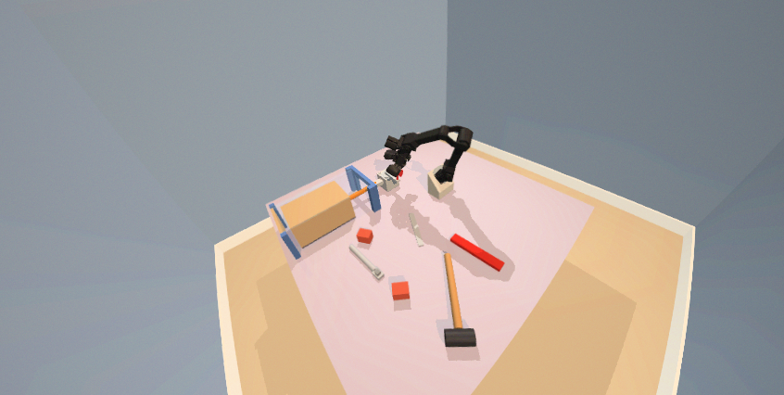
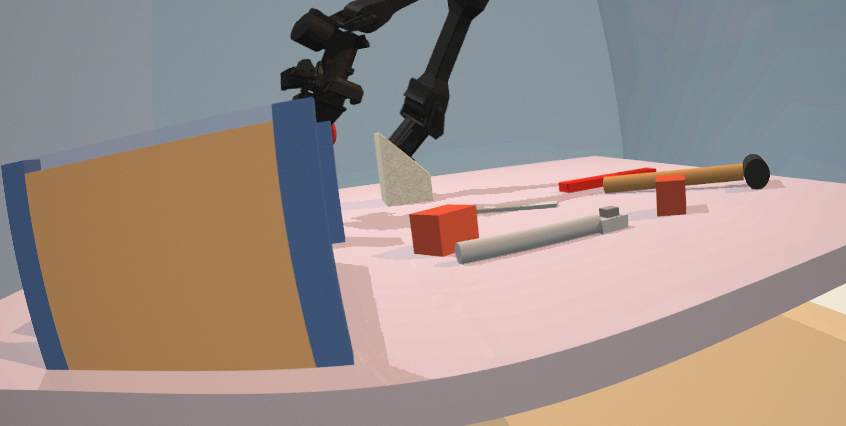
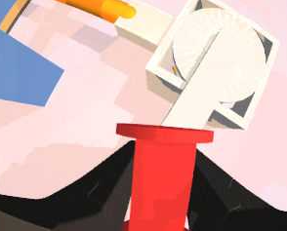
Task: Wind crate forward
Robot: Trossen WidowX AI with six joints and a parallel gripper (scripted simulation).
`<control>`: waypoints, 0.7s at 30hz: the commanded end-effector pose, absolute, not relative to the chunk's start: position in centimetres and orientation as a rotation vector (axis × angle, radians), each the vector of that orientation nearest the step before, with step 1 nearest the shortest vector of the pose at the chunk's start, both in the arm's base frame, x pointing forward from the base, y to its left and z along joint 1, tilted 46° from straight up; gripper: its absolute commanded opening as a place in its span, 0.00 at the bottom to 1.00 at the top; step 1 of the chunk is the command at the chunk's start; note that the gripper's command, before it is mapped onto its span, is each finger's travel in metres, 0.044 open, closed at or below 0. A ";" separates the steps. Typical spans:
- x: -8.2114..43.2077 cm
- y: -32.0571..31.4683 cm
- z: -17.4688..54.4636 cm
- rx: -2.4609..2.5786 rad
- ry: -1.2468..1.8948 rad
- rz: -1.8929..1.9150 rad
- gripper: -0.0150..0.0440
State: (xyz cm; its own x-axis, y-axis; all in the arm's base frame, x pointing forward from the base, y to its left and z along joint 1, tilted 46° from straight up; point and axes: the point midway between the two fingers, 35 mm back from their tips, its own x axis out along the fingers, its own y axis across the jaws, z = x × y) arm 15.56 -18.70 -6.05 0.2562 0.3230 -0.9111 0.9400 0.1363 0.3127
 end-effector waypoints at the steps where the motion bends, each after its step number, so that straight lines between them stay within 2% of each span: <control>1: 14.7 -18.4 -6.2 1.406 1.296 -0.705 0.25; 21: 11.9 -18.3 -6.6 1.405 1.297 -0.707 0.25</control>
State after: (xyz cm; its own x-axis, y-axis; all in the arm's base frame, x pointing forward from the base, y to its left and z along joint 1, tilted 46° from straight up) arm 13.06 -18.45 -6.26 0.2687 0.3282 -0.9056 0.9355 0.1353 0.3265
